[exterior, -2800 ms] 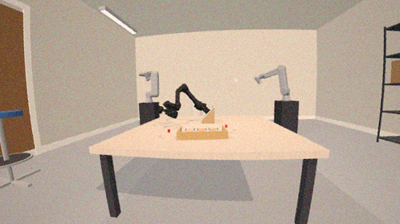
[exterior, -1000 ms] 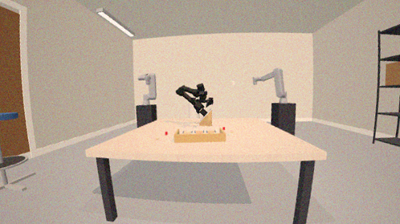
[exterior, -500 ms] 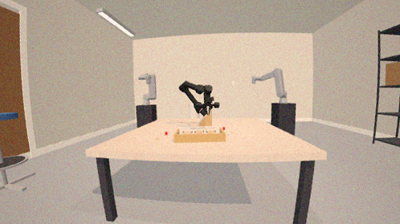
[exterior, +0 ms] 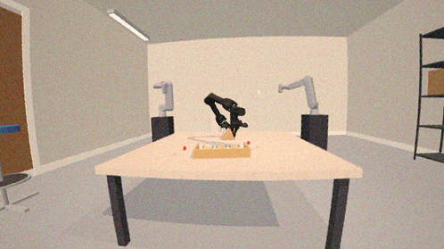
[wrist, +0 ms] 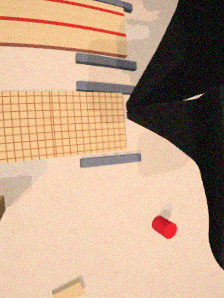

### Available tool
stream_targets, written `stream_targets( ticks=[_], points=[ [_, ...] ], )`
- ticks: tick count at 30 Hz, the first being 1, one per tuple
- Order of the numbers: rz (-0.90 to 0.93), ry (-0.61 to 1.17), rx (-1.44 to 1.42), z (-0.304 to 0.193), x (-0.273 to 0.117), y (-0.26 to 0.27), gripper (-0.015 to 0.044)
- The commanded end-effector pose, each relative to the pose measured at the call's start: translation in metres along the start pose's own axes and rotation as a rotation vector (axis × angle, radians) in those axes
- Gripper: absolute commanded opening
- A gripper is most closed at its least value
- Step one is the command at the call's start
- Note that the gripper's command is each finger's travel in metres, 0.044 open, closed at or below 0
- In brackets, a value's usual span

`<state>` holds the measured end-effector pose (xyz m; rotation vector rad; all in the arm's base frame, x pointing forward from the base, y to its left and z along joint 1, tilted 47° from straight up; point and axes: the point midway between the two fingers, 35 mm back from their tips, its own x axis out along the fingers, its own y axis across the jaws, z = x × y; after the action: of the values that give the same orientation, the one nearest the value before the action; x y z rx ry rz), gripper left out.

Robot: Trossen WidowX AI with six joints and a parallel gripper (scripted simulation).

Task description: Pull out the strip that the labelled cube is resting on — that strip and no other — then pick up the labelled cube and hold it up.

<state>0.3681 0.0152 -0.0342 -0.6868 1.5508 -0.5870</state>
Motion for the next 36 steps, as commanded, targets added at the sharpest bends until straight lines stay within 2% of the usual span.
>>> stream_targets(
  ticks=[1, 36],
  points=[
    [0.006, -0.004, 0.013, 0.003, -0.001, -0.001, 0.0000],
    [0.004, -0.004, 0.013, 0.000, 0.055, 0.000, 0.0000]
  ],
)
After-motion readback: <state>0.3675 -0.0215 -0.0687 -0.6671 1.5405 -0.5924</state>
